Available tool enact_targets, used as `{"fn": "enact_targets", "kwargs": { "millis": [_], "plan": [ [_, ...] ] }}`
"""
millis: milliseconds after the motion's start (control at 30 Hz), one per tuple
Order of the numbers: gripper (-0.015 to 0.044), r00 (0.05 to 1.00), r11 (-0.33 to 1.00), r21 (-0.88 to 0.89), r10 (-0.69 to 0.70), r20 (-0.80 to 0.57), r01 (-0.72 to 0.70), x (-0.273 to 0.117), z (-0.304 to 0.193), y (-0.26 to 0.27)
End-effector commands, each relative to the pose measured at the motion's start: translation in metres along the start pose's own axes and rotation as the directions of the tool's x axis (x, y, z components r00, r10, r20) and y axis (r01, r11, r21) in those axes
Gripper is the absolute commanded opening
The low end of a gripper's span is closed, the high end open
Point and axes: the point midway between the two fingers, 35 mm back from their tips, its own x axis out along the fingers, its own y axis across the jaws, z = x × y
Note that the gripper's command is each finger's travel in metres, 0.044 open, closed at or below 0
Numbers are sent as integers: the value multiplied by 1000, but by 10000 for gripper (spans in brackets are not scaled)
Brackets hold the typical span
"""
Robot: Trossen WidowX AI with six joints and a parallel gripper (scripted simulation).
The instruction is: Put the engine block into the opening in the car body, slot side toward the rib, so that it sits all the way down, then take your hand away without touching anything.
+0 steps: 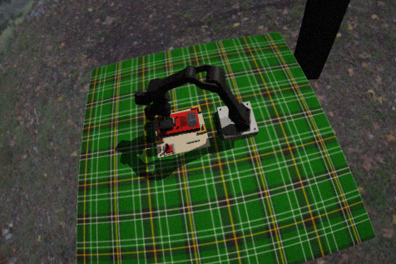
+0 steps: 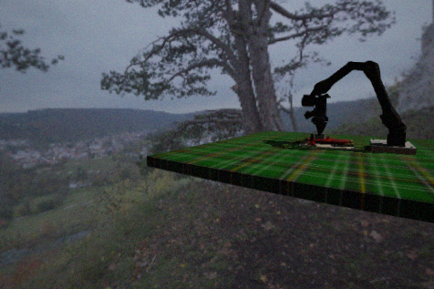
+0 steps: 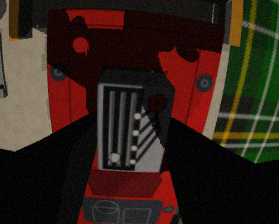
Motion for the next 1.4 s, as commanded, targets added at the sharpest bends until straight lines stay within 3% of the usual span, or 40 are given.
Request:
{"fn": "enact_targets", "kwargs": {
  "millis": [0, 933, 1267, 1367],
  "plan": [
    [159, 1000, 1000, 2, -3, -1, 3, 1, 0, 0],
    [159, 1000, 1000, 3, -3, -1, 3, 5, 0, 0],
    [422, 1000, 1000, 0, 0, 0, 0, 4, 0, 0],
    [440, 1000, 1000, 0, 0, 0, 0, 4, 0, 0]
  ]
}}
